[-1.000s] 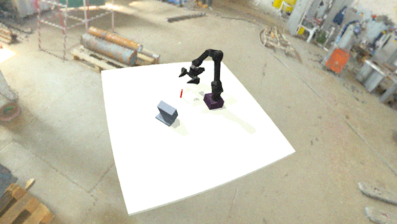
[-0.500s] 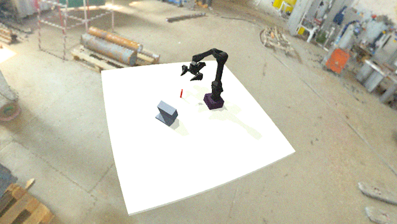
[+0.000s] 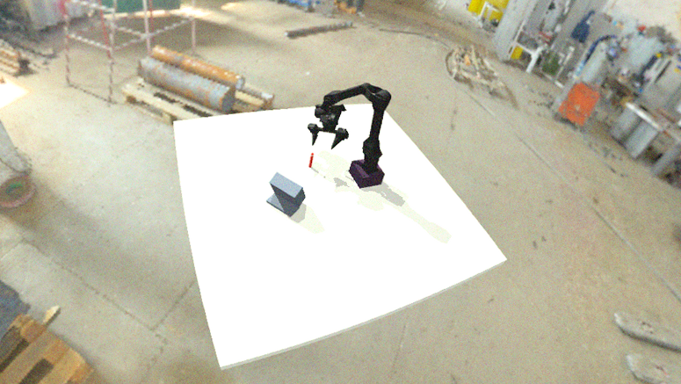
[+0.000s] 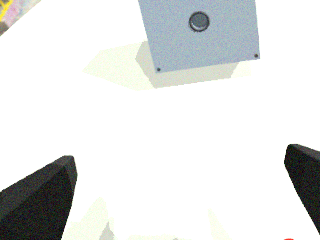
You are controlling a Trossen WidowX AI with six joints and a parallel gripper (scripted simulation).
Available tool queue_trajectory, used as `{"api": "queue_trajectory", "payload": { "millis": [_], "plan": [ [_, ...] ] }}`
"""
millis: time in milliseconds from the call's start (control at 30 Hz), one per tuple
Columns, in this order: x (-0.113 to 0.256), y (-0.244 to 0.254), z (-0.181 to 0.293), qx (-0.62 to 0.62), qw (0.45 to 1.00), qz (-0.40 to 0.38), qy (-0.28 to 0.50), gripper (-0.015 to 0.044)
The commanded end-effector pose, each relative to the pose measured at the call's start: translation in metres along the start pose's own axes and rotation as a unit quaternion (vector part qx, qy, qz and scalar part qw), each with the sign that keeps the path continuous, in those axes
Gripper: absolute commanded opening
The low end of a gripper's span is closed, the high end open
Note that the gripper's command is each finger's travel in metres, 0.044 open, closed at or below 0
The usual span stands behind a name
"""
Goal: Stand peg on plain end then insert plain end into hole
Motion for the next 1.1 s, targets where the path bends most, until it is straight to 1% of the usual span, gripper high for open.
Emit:
{"api": "queue_trajectory", "payload": {
  "millis": [0,300,600,800,967,1067],
  "plan": [
    [-0.006,-0.001,0.003,-0.011,0.998,-0.006,0.061,0.044],
    [-0.015,-0.008,0.008,-0.036,0.978,0.013,0.204,0.044],
    [-0.018,-0.021,0.005,-0.053,0.94,0.084,0.326,0.044],
    [-0.018,-0.031,-0.003,-0.063,0.908,0.156,0.385,0.044],
    [-0.017,-0.039,-0.012,-0.069,0.879,0.223,0.416,0.044],
    [-0.017,-0.04,-0.014,-0.069,0.875,0.233,0.42,0.044]
  ]
}}
Point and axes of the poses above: the point midway between the two fingers, 35 mm back from their tips, its own x axis back along the fingers, its own y axis across the jaws, z = x × y, the point moved 3 cm from there along x, back along the fingers, and after that the axes turned 6 degrees about -x, right-handed, at the moved point
